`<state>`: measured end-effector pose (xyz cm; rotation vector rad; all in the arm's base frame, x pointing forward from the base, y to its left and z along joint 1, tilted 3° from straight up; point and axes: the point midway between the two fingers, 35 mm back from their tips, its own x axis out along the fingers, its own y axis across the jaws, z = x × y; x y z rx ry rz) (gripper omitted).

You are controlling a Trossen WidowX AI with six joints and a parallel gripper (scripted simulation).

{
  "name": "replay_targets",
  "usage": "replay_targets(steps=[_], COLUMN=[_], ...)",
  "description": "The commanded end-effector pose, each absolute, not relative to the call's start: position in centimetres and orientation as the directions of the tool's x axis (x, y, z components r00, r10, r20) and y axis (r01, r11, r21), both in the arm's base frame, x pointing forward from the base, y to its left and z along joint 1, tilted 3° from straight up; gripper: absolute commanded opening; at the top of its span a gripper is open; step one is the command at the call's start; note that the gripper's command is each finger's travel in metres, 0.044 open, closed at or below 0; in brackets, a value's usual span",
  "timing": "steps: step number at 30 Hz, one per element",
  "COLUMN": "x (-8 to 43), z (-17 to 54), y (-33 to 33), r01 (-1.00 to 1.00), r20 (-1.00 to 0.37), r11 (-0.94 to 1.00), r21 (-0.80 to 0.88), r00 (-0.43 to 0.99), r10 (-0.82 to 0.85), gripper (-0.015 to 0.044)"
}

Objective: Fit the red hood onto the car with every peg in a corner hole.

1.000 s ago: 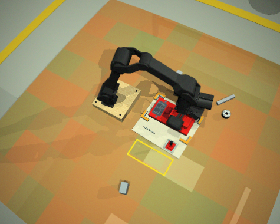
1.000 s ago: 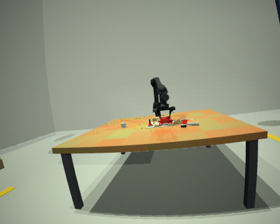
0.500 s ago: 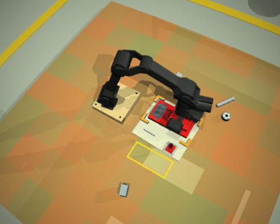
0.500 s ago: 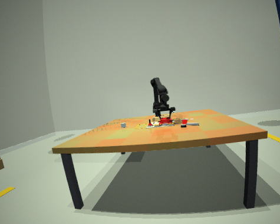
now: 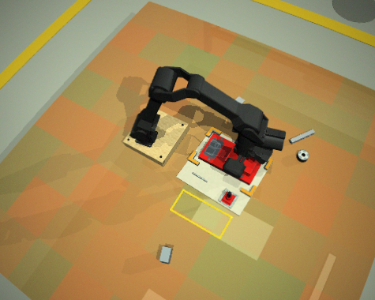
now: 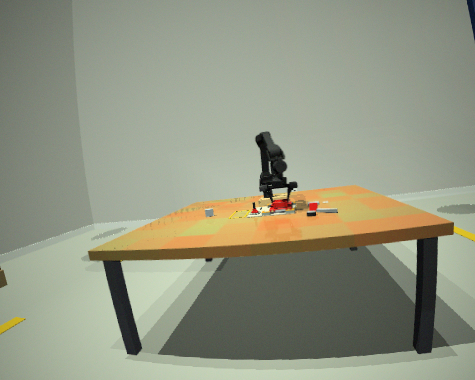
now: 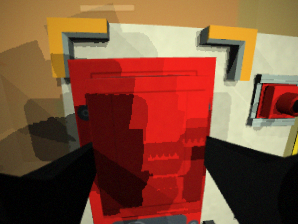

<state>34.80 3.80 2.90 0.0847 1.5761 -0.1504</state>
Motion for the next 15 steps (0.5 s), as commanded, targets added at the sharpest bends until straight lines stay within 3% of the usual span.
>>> replay_targets(steps=[1,3,15], x=[34.8,34.8,35.0], z=[2.9,2.9,9.4], y=[3.8,3.8,4.0], r01=[0.149,0.149,0.149], r20=[-0.999,-0.999,-0.999], r11=[0.988,0.988,0.988], r21=[-0.042,-0.042,-0.038], r00=[-0.012,-0.012,-0.016], r10=[-0.041,-0.041,-0.036], gripper=[0.0394,0.0440,0.0440])
